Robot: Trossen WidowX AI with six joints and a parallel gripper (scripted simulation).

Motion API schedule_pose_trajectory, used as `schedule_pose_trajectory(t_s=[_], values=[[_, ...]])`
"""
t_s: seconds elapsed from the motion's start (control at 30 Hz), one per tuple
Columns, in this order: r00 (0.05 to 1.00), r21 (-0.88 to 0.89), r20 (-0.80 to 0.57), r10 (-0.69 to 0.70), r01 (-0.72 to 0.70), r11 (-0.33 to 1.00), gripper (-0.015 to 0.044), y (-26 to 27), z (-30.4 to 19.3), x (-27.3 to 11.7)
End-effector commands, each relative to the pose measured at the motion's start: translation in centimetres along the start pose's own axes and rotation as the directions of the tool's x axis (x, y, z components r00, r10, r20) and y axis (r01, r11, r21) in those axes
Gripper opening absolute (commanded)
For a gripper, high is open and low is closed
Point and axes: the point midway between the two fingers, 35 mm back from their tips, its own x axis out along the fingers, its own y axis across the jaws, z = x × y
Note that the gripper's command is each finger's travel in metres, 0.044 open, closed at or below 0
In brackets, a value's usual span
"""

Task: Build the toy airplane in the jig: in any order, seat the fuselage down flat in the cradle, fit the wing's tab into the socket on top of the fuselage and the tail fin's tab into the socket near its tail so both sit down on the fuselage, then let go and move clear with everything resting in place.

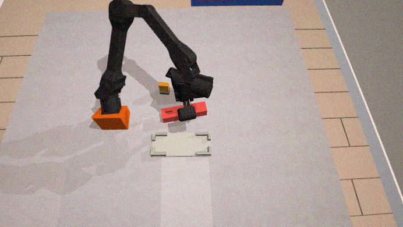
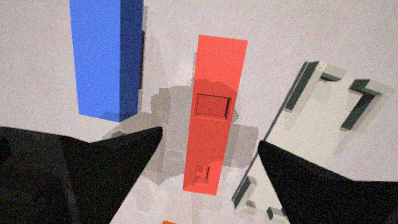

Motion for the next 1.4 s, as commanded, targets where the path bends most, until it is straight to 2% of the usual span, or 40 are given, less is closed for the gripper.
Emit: schedule_pose_trajectory(t_s=[0.0,1.03,1.37], values=[[1.000,0.009,-0.006,0.009,-0.009,1.000,0.0440,0.0,-0.1,0.7],[1.000,0.009,-0.005,0.011,-0.011,1.000,0.0440,0.1,-0.2,5.4],[1.000,0.009,-0.005,0.011,-0.011,1.000,0.0177,0.1,-0.2,5.4]])
